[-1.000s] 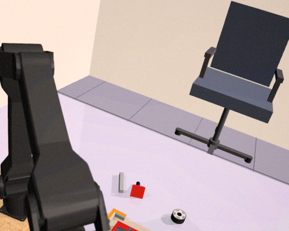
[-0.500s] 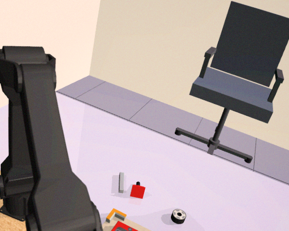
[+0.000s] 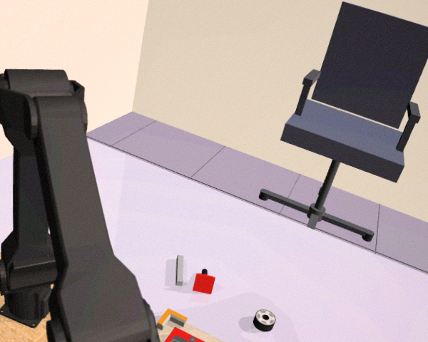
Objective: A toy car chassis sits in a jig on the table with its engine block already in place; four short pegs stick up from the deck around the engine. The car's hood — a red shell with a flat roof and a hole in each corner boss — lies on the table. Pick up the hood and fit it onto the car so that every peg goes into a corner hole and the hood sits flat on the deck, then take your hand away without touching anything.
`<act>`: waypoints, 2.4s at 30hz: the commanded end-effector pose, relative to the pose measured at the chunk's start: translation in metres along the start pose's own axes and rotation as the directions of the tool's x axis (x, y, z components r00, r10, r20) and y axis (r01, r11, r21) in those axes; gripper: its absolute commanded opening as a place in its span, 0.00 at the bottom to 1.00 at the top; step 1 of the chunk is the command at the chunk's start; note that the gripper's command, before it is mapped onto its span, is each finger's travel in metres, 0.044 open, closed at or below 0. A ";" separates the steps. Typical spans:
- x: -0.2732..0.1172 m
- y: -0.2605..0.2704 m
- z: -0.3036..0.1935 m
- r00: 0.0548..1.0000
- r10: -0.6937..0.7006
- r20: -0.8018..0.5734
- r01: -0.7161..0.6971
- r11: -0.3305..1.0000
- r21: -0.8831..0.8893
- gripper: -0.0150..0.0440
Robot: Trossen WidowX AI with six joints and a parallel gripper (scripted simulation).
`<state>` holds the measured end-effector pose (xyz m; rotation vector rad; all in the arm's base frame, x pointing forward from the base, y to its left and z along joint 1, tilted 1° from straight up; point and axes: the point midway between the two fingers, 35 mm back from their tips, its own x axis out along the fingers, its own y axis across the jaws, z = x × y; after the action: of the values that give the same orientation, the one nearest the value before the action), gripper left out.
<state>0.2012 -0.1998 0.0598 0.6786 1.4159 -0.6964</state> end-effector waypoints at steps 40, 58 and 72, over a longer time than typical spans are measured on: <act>0.001 0.032 0.002 1.000 -0.001 0.000 0.001 1.000 0.001 0.25; 0.001 0.045 0.002 1.000 0.000 0.000 0.000 1.000 0.002 0.25; 0.001 0.055 0.002 1.000 0.000 0.000 0.000 1.000 0.002 0.25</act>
<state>0.2434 -0.1685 0.0605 0.6804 1.4087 -0.6931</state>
